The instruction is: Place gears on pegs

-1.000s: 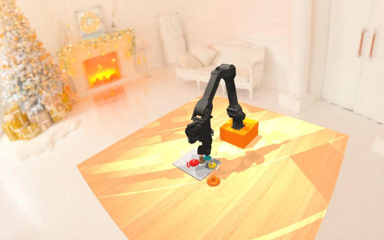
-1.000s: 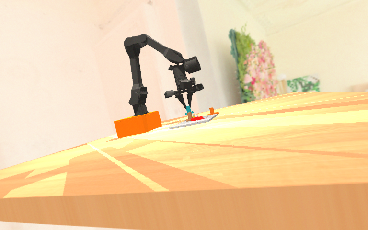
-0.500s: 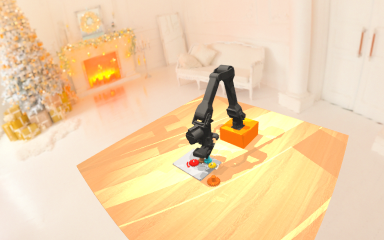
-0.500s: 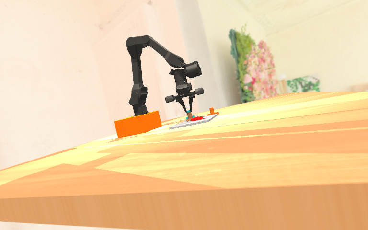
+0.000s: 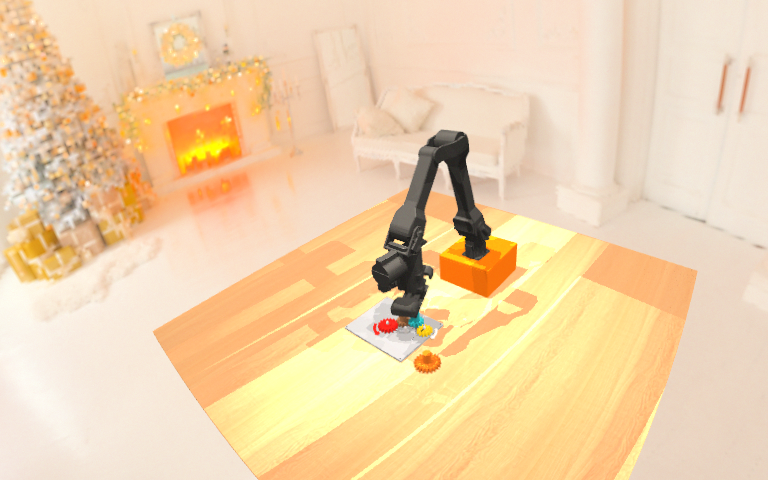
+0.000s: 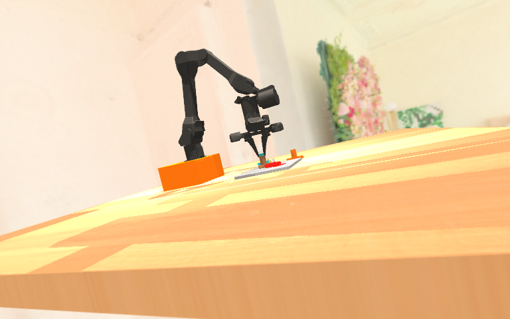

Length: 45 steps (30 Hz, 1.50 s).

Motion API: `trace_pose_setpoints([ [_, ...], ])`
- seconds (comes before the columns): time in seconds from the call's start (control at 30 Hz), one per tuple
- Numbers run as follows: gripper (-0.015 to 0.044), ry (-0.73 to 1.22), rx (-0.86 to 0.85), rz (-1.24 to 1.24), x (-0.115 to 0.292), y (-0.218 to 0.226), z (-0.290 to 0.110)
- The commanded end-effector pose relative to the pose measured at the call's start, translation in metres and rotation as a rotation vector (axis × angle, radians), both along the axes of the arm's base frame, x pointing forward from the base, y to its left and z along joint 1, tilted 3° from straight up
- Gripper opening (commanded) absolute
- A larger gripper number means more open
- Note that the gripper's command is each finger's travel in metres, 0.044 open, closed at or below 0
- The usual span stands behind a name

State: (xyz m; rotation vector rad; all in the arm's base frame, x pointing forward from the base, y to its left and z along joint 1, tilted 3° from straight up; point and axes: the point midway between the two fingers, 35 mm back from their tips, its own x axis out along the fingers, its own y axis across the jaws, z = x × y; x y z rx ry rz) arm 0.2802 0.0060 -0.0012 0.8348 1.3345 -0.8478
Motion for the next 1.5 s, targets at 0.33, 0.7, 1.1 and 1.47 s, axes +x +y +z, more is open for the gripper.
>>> trace_pose_setpoints([
  [0.33,0.0,0.012,-0.012,0.244,0.0001,-0.0009,-0.0029],
  [0.7,0.0,0.003,-0.001,0.007,-0.0002,0.0001,-0.0044],
  [1.1,0.0,-0.007,0.012,-0.246,0.0005,-0.0009,-0.0062],
  [1.47,0.0,0.0,0.002,-0.05,-0.0001,0.0001,-0.0066],
])
